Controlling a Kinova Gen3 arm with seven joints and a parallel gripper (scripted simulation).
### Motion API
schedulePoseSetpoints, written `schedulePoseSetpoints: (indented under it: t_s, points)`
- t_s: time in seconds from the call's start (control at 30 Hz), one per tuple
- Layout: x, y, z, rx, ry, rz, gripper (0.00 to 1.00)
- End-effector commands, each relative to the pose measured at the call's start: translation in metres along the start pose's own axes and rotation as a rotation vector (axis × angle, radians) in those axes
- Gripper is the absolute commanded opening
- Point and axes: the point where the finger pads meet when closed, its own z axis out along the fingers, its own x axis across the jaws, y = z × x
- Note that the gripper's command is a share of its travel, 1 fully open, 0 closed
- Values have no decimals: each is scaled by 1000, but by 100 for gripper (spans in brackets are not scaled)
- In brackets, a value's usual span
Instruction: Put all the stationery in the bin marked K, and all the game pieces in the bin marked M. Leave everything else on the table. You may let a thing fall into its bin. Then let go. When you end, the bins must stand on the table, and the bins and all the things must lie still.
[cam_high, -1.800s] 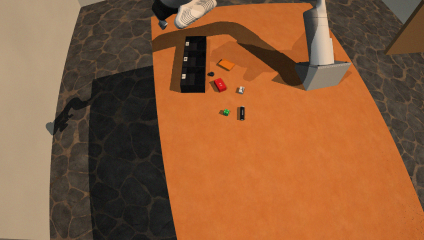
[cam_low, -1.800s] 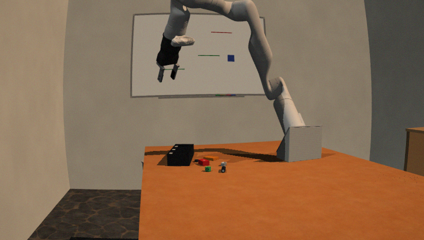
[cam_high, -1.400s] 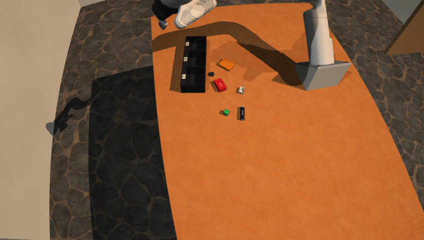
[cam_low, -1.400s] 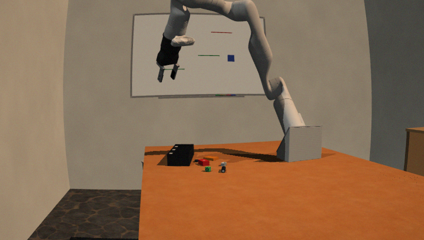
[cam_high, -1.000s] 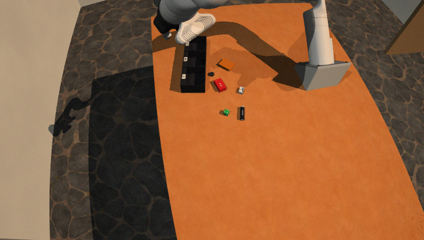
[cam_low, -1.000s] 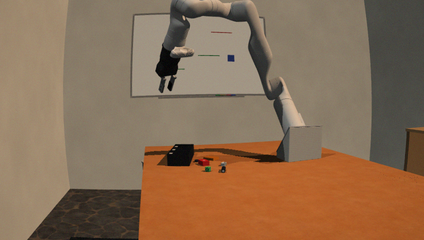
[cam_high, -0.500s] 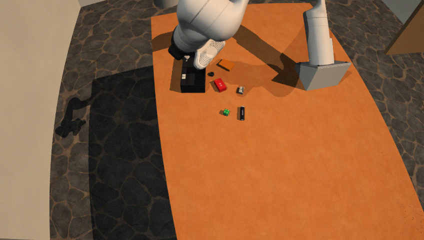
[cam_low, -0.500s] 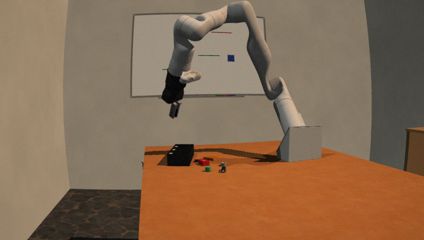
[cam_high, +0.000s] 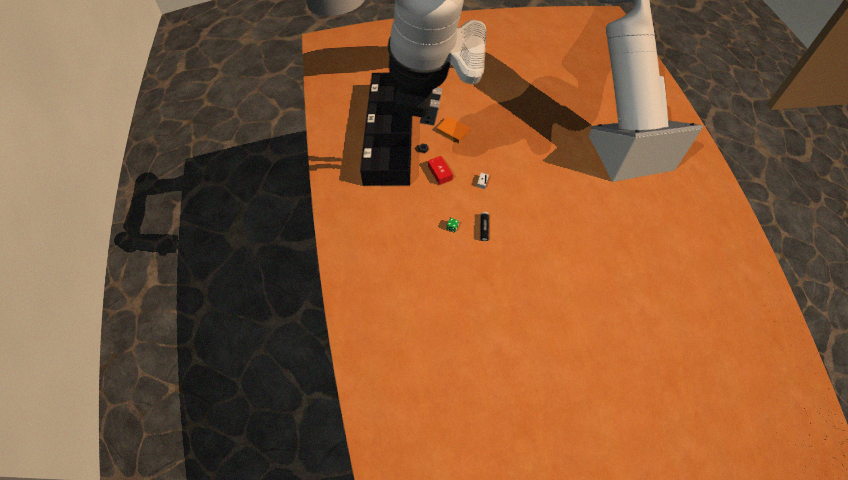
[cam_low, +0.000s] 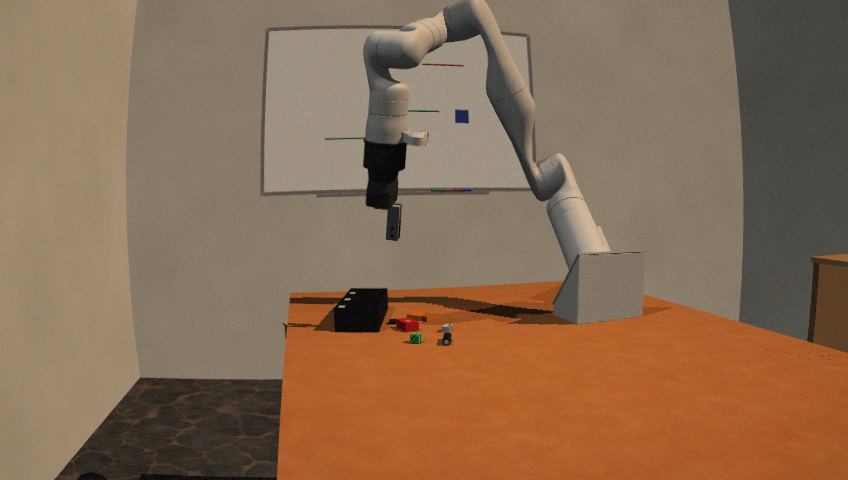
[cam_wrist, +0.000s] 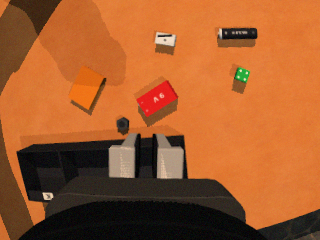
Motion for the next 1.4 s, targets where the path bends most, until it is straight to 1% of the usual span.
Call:
schedulePoseSetpoints:
  t_s: [0.0, 0.07, 0.13, 0.2, 0.23, 0.73, 0.93, 1.0, 1.37]
  points:
    - [-11, -10, -12, 41, 79, -71, 31]
    - [-16, -25, -19, 60, 131, -155, 31]
    - [-16, -27, -20, 78, 182, -236, 31]
    - [-22, -40, -28, 83, 237, -320, 31]
    - [-23, -43, -29, 84, 256, -348, 31]
    - [-23, -42, -29, 84, 256, -348, 31]
    - [-49, -17, 5, 45, 269, -646, 31]
    - [-49, -17, 5, 45, 269, -646, 31]
    - [-96, 30, 68, -31, 283, -1190, 31]
